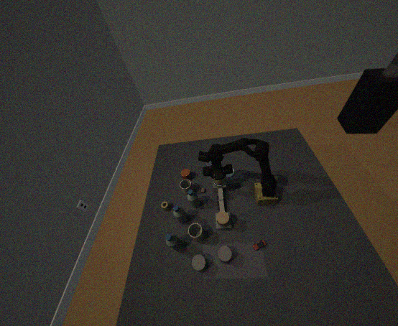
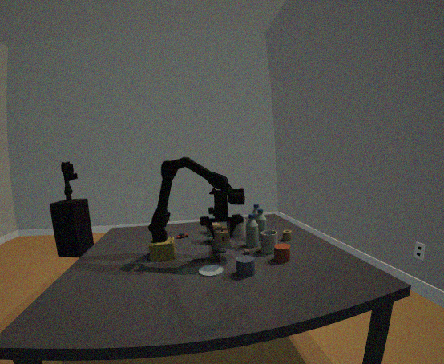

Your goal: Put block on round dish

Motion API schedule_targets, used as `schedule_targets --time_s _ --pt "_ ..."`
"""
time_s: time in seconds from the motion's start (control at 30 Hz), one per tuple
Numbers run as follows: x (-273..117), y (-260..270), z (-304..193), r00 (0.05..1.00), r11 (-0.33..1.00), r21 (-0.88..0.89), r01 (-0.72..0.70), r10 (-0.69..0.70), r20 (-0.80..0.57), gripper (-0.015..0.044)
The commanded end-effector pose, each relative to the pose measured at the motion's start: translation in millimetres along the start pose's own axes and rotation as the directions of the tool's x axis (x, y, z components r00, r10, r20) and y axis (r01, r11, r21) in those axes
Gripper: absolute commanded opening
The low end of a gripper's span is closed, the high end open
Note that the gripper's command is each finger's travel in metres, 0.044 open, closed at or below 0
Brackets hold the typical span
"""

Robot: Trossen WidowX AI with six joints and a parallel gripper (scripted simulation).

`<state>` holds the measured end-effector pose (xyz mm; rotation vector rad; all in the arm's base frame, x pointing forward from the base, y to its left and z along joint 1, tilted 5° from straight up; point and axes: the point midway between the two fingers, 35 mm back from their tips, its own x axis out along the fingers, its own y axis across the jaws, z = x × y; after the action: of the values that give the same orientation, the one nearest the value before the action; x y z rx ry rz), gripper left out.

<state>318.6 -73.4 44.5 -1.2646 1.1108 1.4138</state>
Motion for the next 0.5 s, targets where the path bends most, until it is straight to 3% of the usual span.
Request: schedule_targets --time_s 0.0,0.47 --pt "-11 -4 -6 1.000 1.000 -0.002 0.019 -0.020 -0.023 0.0000" --pt "-29 -3 -5 1.000 1.000 -0.002 0.019 -0.019 -0.023 0.0000"
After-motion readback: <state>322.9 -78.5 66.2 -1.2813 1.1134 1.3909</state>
